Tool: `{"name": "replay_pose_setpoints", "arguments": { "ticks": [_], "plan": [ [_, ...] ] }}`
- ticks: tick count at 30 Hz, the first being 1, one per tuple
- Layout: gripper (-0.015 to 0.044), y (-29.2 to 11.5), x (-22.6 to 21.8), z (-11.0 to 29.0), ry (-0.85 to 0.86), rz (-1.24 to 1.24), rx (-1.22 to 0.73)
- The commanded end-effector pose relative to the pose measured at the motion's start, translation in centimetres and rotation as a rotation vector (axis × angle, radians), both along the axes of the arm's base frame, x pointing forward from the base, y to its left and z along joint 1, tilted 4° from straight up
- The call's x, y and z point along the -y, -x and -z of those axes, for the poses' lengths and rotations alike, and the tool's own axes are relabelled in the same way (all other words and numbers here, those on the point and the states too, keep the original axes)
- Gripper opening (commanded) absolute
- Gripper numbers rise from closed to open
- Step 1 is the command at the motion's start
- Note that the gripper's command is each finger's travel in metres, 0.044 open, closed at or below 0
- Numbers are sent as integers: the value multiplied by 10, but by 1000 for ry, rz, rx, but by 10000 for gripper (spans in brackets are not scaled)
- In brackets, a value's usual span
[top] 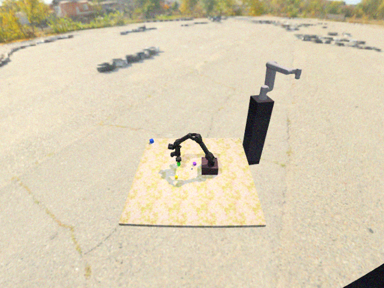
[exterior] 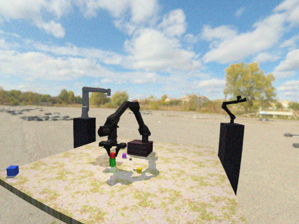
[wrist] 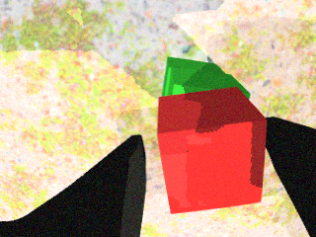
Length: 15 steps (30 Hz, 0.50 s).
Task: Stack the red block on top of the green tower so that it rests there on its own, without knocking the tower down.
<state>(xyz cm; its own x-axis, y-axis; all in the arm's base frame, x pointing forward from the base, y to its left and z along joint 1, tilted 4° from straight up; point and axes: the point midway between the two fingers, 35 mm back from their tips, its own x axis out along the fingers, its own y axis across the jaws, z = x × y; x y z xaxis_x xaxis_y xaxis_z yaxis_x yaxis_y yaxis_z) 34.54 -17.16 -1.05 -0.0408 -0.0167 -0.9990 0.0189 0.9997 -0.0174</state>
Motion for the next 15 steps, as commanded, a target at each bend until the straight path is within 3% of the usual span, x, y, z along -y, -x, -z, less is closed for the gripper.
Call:
{"name": "replay_pose_setpoints", "arguments": {
  "ticks": [1, 5, 15],
  "plan": [
    [341, 0, 0, 0, 1, 0, 0],
    [440, 0, 0, 0, 1, 0, 0],
    [440, 0, 0, 0, 1, 0, 0]
  ]
}}
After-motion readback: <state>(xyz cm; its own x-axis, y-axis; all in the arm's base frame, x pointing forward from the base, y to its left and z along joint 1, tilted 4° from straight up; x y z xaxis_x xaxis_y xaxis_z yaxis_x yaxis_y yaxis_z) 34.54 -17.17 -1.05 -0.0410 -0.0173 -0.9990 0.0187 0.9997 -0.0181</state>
